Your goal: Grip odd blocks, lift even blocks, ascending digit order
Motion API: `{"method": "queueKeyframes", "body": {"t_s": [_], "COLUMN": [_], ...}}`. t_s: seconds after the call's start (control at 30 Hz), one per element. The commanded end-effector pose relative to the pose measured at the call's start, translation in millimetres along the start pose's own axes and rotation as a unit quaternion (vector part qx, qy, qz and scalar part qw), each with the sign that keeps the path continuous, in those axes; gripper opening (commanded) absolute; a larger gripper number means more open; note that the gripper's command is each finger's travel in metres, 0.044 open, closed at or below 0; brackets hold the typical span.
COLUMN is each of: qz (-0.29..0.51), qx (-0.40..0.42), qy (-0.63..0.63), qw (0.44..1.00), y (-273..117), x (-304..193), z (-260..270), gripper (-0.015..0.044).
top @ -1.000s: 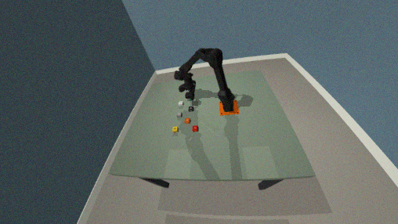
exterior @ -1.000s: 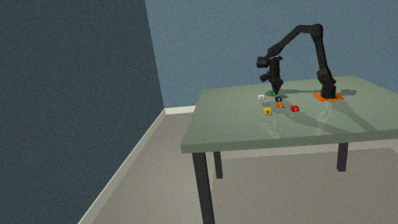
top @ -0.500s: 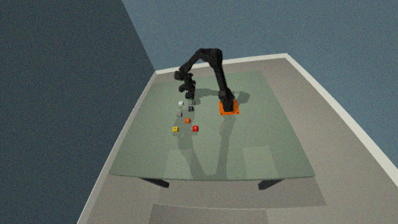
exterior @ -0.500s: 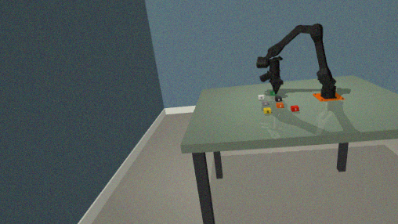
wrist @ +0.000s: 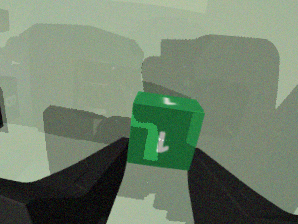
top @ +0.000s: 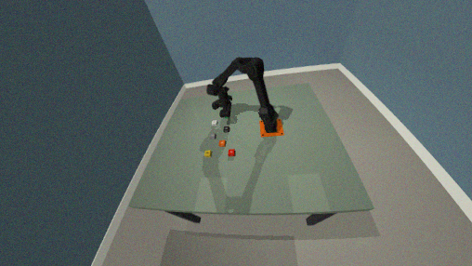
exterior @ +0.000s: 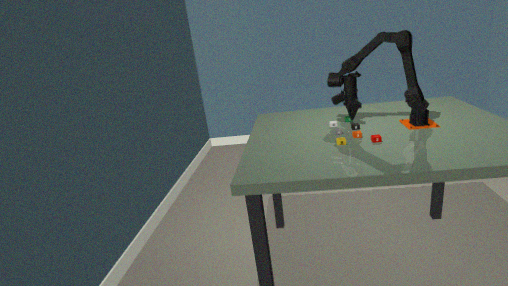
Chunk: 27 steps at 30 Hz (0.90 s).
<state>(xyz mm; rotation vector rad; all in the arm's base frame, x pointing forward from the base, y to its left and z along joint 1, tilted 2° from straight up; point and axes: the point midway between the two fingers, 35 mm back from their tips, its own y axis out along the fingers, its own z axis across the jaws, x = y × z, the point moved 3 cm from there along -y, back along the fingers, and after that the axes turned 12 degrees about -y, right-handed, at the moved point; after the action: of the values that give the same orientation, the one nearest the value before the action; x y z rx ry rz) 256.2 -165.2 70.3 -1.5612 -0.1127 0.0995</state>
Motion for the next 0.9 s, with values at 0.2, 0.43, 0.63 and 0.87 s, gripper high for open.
{"method": "queueKeyframes", "body": {"t_s": [0.2,0.43,0.63,0.87], "qz": [0.0,0.0,0.0,0.0], "qx": [-0.001,-0.001,-0.001,-0.001], "qy": [-0.002,-0.002,-0.002,-0.002], "qw": [1.0,1.0,1.0,1.0], "y": [0.5,0.5,0.5,-32.9], "x": [0.2,0.2,0.2,0.5], "z": [-0.2,-0.2,-0.2,-0.4], "gripper": [0.012,0.0251,0.04,0.04]}}
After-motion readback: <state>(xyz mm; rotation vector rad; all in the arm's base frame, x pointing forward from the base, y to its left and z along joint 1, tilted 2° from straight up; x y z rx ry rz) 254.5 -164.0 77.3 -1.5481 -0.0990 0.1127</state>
